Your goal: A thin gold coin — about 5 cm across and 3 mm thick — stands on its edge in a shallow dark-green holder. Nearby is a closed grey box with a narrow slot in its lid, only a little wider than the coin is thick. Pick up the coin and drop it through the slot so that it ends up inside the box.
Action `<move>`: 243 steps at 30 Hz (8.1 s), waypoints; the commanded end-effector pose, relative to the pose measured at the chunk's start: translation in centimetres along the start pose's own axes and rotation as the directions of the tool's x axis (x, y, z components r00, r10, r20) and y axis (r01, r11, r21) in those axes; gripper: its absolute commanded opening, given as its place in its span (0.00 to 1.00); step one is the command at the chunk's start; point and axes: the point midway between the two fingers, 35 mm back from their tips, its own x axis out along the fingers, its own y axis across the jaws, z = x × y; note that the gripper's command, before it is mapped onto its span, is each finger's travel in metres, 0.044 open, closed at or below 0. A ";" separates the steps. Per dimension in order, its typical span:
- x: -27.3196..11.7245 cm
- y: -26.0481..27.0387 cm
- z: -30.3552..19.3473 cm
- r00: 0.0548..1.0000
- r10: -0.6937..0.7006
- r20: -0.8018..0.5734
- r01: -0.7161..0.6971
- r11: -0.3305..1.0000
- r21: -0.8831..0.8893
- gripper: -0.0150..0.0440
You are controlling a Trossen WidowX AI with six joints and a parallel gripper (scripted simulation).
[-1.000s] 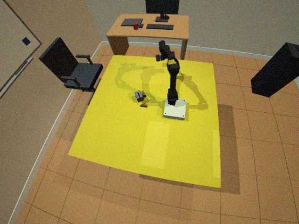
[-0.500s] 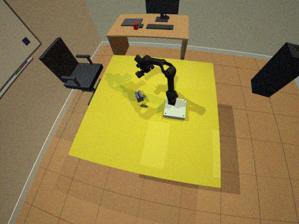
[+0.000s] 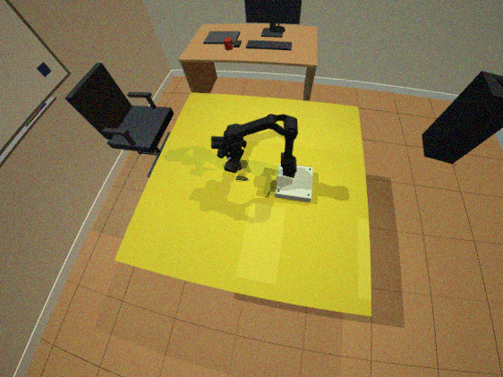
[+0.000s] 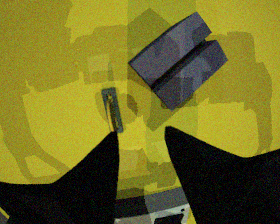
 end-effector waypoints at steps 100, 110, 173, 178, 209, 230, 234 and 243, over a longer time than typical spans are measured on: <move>3.5 2.9 -1.9 0.999 0.015 -0.047 -0.019 0.996 -0.088 0.25; 1.1 2.8 -2.1 0.999 0.015 -0.047 -0.019 0.996 -0.088 0.25; 1.1 -1.6 2.3 0.999 0.011 -0.044 0.028 0.619 0.785 0.25; 1.1 -2.6 3.2 0.999 0.010 -0.043 0.028 0.619 0.785 0.25; 1.3 -5.0 4.8 0.999 0.004 -0.044 0.032 0.618 0.786 0.25; 1.5 -5.1 4.8 0.999 0.005 -0.048 0.035 0.621 0.783 0.25; 1.7 -5.0 4.9 0.999 0.005 -0.048 0.035 0.618 0.785 0.25; 2.2 -5.1 4.7 0.999 0.005 -0.048 0.035 0.615 0.788 0.25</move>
